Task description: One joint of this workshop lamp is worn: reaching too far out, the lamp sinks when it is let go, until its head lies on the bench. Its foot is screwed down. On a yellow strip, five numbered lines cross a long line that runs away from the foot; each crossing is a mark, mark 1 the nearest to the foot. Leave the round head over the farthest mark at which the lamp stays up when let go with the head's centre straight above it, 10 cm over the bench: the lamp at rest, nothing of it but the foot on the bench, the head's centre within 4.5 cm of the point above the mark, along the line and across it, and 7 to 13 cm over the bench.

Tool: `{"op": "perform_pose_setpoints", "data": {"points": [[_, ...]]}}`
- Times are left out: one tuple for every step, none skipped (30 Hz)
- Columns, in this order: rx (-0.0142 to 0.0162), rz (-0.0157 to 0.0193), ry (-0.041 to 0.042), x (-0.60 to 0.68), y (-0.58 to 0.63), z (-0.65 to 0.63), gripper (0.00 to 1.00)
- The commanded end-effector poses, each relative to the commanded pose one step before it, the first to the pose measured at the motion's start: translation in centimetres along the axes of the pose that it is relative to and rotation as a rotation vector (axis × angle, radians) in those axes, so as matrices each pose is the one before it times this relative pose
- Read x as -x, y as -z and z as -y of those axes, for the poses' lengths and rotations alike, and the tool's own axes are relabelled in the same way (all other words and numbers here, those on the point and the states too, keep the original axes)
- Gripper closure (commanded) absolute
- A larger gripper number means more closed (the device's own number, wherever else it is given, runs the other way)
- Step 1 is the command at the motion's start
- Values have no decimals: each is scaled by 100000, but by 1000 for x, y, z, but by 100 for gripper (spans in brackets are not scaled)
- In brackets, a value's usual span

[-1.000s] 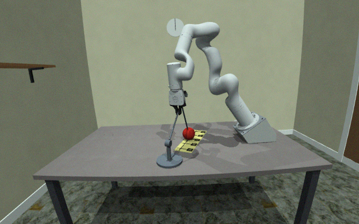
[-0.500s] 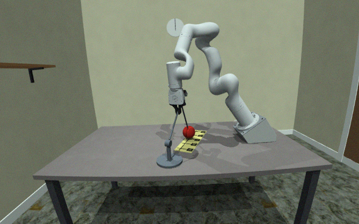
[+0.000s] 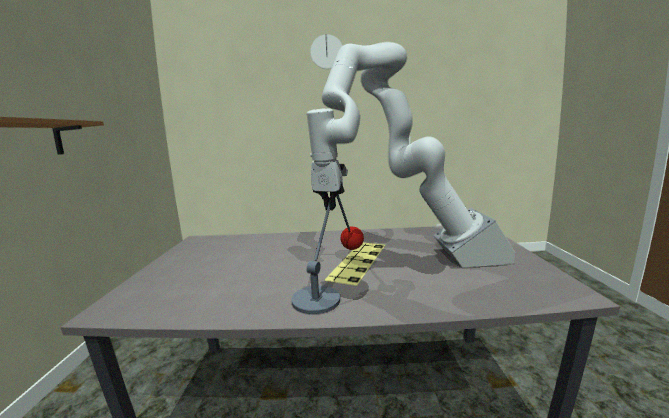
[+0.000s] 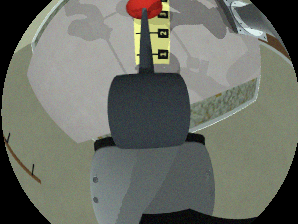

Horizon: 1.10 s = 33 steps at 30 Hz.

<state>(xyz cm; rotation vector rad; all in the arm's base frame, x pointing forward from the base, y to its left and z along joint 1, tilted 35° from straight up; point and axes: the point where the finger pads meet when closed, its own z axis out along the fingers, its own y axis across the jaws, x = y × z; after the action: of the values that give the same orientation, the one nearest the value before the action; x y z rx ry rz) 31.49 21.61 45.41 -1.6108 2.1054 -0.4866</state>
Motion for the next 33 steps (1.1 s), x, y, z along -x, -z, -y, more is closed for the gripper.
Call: {"op": "perform_pose_setpoints", "data": {"points": [[-118,347,-61,524,500,66,100],[0,0,0,131,129,0,100],[0,0,0,131,129,0,100],[0,0,0,131,129,0,100],[0,0,0,131,129,0,100],[0,0,0,131,129,0,100],[0,0,0,131,129,0,100],[0,0,0,131,129,0,100],[0,0,0,131,129,0,100],[0,0,0,131,129,0,100],[0,0,0,0,0,0,100],[0,0,0,0,0,0,100],[0,0,0,145,113,0,100],[0,0,0,145,113,0,100],[0,0,0,145,113,0,100],[0,0,0,145,113,0,100],[0,0,0,145,113,0,100],[0,0,0,145,113,0,100],[0,0,0,145,113,0,100],[0,0,0,145,113,0,100],[0,0,0,145,113,0,100],[0,0,0,145,113,0,100],[0,0,0,145,113,0,100],[0,0,0,145,113,0,100],[0,0,0,145,113,0,100],[0,0,0,145,113,0,100],[0,0,0,145,113,0,100],[0,0,0,0,0,0,100],[0,0,0,0,0,0,100],[1,5,1,-5,-5,0,0],[1,5,1,-5,-5,0,0],[1,5,1,-5,-5,0,0],[1,5,1,-5,-5,0,0]]}}
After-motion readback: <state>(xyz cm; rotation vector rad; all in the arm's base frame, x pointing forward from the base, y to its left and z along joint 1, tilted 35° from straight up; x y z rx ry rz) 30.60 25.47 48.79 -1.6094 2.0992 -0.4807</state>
